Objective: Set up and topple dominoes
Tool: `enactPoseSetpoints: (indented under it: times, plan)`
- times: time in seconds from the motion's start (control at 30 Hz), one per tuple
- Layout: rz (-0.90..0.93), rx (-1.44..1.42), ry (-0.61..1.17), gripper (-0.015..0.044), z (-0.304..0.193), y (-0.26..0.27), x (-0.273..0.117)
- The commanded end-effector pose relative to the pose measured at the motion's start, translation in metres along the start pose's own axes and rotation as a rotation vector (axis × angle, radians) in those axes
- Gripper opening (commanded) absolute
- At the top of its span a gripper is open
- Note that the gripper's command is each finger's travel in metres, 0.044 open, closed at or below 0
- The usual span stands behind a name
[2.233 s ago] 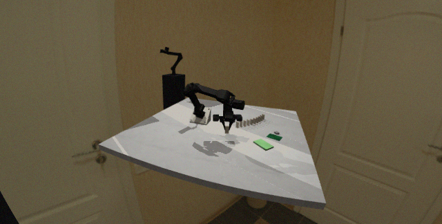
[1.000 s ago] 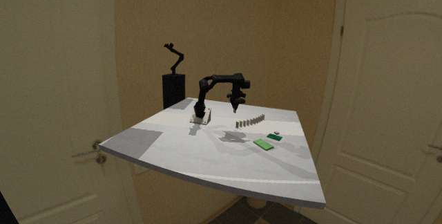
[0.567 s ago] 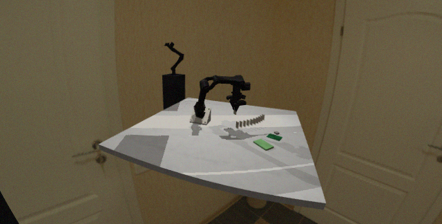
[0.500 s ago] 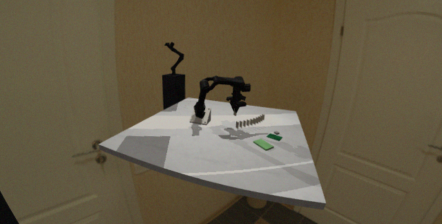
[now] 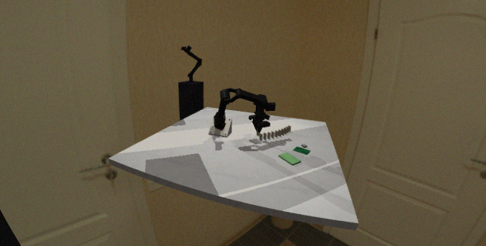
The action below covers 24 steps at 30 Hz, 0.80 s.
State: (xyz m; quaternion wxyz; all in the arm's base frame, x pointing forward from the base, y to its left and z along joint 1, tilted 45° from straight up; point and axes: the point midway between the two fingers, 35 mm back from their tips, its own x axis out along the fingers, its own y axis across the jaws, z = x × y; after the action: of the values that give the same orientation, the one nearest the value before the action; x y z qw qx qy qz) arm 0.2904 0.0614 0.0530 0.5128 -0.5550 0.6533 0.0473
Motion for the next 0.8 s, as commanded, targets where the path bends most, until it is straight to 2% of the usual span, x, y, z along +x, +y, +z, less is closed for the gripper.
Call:
enactPoseSetpoints:
  times: [0.0, 0.17, 0.53, 0.77]
  plan:
    - [-0.007, -0.002, 0.002, 0.0107, -0.003, 0.000, 0.018]
    - [-0.010, -0.001, 0.006, 0.0107, -0.007, 0.001, 0.036]
    - [-0.010, -0.001, 0.006, 0.0107, -0.007, 0.001, 0.037]
    - [-0.010, -0.001, 0.006, 0.0291, -0.007, 0.001, 0.037]
